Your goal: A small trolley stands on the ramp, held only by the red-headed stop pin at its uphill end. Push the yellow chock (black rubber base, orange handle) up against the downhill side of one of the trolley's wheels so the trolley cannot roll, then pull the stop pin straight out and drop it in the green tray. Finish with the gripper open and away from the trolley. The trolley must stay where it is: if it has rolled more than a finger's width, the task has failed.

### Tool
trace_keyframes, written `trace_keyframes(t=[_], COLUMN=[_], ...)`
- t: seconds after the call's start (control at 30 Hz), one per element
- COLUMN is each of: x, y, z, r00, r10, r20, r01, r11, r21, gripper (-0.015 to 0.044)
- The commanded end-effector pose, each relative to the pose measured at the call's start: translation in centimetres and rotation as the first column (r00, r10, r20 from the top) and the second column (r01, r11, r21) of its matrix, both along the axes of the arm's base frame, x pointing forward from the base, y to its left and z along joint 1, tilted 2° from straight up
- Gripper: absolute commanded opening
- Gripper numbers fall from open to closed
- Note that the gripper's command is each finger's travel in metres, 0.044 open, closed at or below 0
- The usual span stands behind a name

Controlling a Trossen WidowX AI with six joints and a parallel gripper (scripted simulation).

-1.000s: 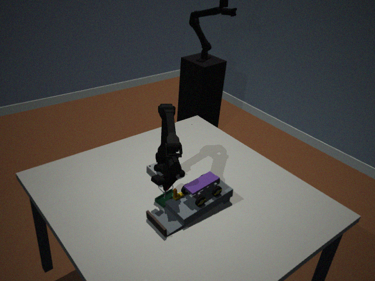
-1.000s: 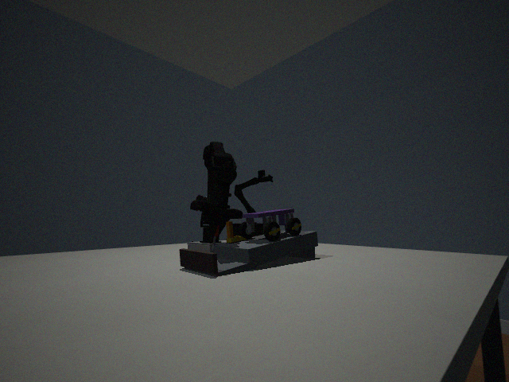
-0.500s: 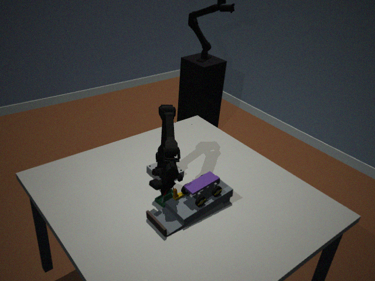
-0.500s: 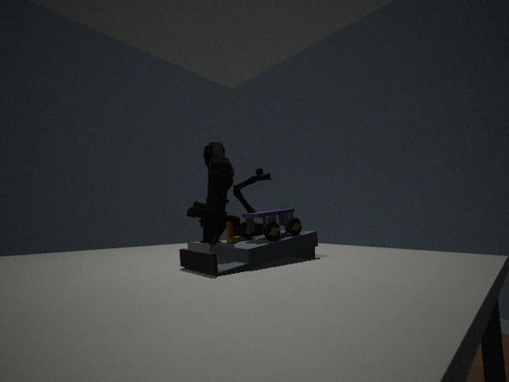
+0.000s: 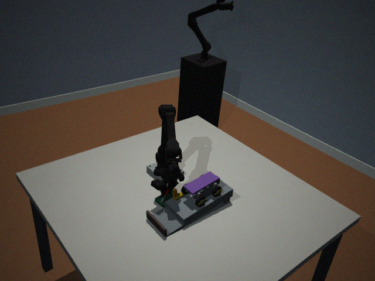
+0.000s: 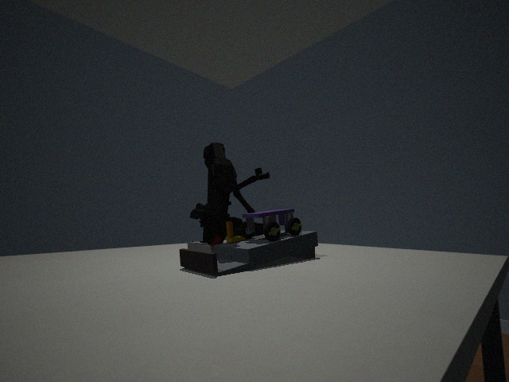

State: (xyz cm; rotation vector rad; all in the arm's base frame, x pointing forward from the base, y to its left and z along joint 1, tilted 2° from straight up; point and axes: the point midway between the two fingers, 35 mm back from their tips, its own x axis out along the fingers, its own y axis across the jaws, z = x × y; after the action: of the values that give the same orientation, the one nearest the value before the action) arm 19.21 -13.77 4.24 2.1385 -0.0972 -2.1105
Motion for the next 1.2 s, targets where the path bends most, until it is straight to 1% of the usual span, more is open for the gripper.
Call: trace_keyframes(t=[0.0,1.17], x=[0.0,-0.2], y=[0.3,3.0], z=[-0.1,-1.9], r00=[1.000,1.000], r10=[-0.006,-0.006], r20=[0.002,0.002], r01=[0.006,0.006], r11=[1.000,1.000], r21=[-0.008,-0.005], gripper=[0.0190,0.0190])
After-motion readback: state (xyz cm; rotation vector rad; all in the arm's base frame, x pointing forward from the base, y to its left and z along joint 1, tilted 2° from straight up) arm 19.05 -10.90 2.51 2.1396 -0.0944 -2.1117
